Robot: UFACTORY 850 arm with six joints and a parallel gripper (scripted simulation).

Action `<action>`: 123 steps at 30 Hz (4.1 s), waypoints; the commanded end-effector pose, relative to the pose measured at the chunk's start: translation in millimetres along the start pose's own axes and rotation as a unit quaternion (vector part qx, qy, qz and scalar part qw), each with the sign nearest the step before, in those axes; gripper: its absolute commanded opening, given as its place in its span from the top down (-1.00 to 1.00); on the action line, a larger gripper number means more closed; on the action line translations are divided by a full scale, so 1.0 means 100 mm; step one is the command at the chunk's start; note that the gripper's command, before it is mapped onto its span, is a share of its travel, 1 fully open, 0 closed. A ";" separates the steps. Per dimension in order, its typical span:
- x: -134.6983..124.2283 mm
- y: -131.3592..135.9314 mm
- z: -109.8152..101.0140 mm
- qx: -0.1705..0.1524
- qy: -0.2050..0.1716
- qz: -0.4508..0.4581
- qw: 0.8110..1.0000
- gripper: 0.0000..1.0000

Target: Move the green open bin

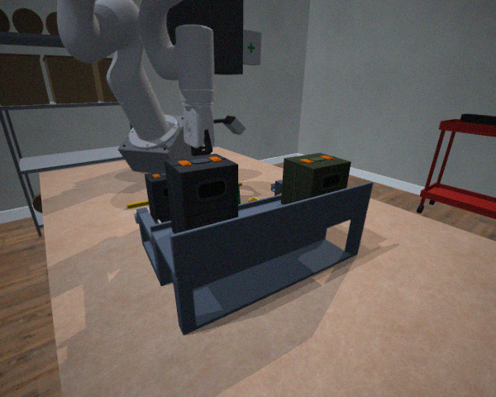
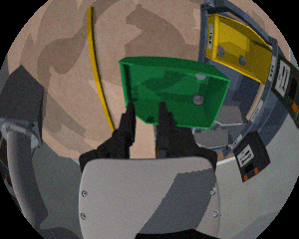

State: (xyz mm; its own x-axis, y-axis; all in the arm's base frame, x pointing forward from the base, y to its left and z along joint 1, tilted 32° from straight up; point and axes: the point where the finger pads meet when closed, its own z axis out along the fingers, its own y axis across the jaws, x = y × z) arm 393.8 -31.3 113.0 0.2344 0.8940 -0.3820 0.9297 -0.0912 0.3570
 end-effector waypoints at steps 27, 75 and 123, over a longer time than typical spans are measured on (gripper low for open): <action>0.00 0.73 -0.26 -0.001 0.000 0.001 1.000 0.35; 0.00 1.23 -0.43 -0.001 0.000 0.001 1.000 0.35; 0.00 1.17 -0.31 -0.001 0.000 0.001 1.000 0.35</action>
State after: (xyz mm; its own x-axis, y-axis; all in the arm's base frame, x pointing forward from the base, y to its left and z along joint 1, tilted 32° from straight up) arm 492.0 -26.9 183.9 0.2356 0.8936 -0.3820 0.9295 -0.0925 0.3569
